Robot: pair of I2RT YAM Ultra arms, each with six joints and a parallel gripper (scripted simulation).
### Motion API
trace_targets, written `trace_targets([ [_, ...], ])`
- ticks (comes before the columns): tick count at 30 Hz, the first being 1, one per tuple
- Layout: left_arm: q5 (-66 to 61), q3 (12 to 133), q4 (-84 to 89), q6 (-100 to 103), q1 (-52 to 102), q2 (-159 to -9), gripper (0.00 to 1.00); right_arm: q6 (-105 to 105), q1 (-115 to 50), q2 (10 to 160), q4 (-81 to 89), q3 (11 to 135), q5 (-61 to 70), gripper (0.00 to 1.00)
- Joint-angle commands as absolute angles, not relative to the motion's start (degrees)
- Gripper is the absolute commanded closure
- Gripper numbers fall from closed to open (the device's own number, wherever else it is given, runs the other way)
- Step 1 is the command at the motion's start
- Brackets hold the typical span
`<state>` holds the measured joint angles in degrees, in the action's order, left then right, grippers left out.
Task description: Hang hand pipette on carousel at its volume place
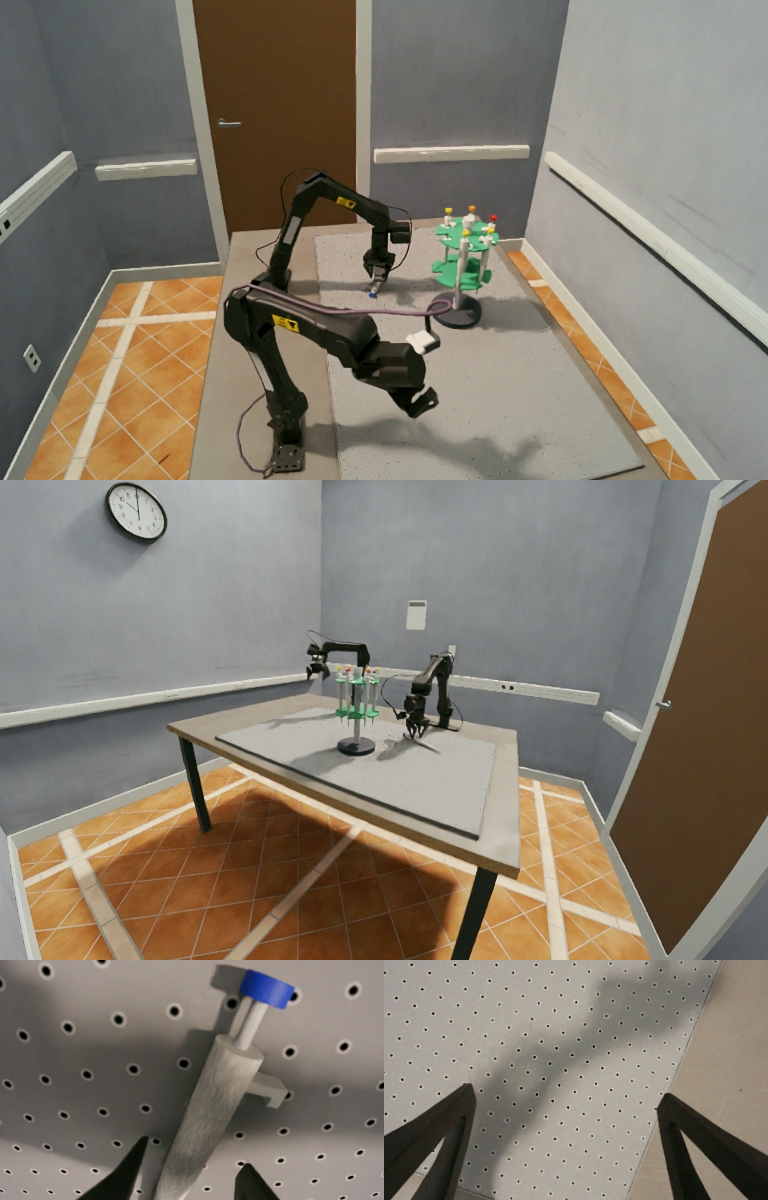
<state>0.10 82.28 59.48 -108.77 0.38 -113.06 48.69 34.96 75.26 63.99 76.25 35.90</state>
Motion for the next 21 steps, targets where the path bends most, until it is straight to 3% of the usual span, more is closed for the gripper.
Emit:
trace_targets([
  [1, -0.3, 80.9, 57.7, -108.5, 0.8, -114.1, 0.46, 49.1, 35.7, 75.5, 63.2, 76.9, 37.1, 0.0],
  [19, 0.0, 80.5, 55.8, -108.7, 0.5, -114.0, 0.46, 49.1, 35.7, 75.5, 63.2, 76.9, 37.1, 0.0],
  [20, -0.3, 80.7, 55.1, -108.5, 0.8, -114.8, 0.88, 49.1, 35.7, 75.5, 63.2, 76.9, 37.1, 0.0],
  [21, 0.0, 80.5, 55.8, -108.7, 0.5, -114.0, 0.88, 49.1, 35.7, 75.5, 63.2, 76.9, 37.1, 0.0],
])
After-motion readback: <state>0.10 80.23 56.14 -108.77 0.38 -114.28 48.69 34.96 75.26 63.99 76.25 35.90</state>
